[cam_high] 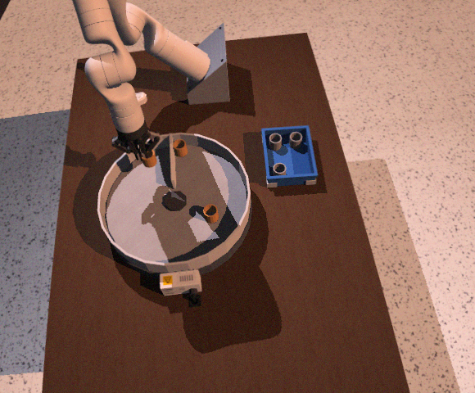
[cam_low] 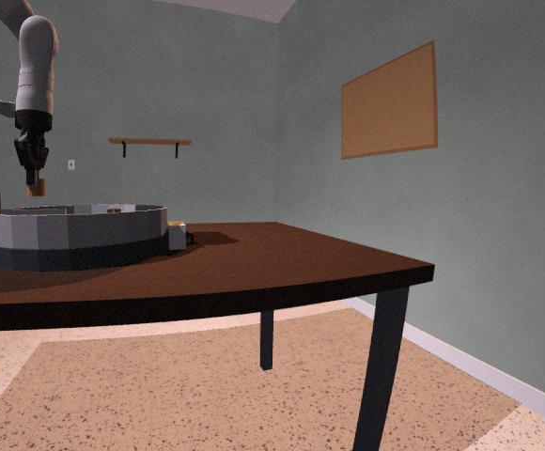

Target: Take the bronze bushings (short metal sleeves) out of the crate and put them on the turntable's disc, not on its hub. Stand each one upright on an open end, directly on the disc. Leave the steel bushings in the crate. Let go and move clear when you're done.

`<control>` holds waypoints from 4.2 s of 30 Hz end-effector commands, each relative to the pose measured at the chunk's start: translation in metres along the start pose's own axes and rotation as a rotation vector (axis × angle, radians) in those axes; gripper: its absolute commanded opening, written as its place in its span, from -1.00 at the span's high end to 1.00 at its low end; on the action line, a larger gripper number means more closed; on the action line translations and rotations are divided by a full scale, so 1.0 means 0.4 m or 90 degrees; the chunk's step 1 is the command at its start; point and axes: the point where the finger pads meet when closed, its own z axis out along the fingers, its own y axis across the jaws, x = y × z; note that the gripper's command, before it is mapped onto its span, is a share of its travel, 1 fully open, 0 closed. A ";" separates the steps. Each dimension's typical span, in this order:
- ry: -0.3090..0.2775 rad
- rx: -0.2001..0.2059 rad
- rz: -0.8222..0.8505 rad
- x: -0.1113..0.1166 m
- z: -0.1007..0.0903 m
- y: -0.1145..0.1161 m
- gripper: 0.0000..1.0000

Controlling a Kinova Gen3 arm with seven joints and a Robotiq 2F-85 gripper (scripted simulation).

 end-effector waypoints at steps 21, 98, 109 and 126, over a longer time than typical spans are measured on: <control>-0.002 -0.006 0.004 -0.001 -0.003 -0.014 1.00; -0.002 -0.006 0.004 -0.001 0.072 -0.014 1.00; -0.002 -0.006 0.004 -0.001 0.102 -0.014 1.00; -0.002 -0.006 0.004 -0.001 0.164 -0.014 1.00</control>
